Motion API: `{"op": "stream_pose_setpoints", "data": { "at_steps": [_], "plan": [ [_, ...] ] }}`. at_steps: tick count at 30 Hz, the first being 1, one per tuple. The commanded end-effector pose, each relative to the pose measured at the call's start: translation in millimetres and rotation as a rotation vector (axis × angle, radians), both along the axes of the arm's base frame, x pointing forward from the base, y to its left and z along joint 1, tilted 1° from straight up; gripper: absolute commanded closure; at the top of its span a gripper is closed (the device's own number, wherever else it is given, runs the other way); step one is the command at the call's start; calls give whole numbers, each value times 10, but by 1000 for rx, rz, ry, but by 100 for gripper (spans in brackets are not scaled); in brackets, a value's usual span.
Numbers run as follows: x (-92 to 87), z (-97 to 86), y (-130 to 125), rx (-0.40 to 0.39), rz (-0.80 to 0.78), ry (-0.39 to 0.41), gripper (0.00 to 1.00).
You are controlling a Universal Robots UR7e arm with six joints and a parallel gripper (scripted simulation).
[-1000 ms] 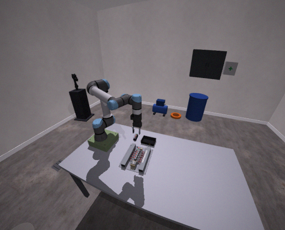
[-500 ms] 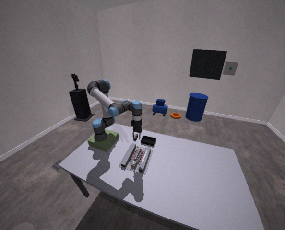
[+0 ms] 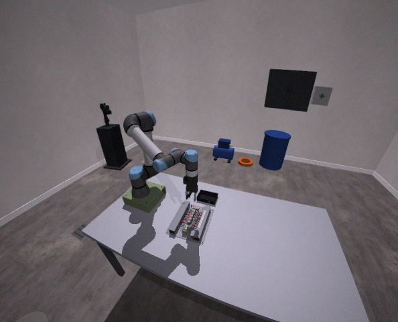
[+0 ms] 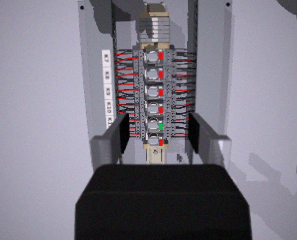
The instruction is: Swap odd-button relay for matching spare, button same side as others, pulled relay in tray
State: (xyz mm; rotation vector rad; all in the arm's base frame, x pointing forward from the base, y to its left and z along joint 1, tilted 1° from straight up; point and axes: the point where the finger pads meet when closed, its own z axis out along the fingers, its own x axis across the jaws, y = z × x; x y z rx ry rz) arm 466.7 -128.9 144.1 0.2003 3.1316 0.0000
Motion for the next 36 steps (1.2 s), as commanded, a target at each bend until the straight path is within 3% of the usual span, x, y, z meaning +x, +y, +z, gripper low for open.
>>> {"op": "stream_pose_setpoints", "data": {
  "at_steps": [1, 21, 36],
  "plan": [
    [25, -45, -12, -4, 0, -7, 0],
    [31, -105, -14, -4, 0, -7, 0],
    [27, -26, -13, -4, 0, -7, 0]
  ]
}}
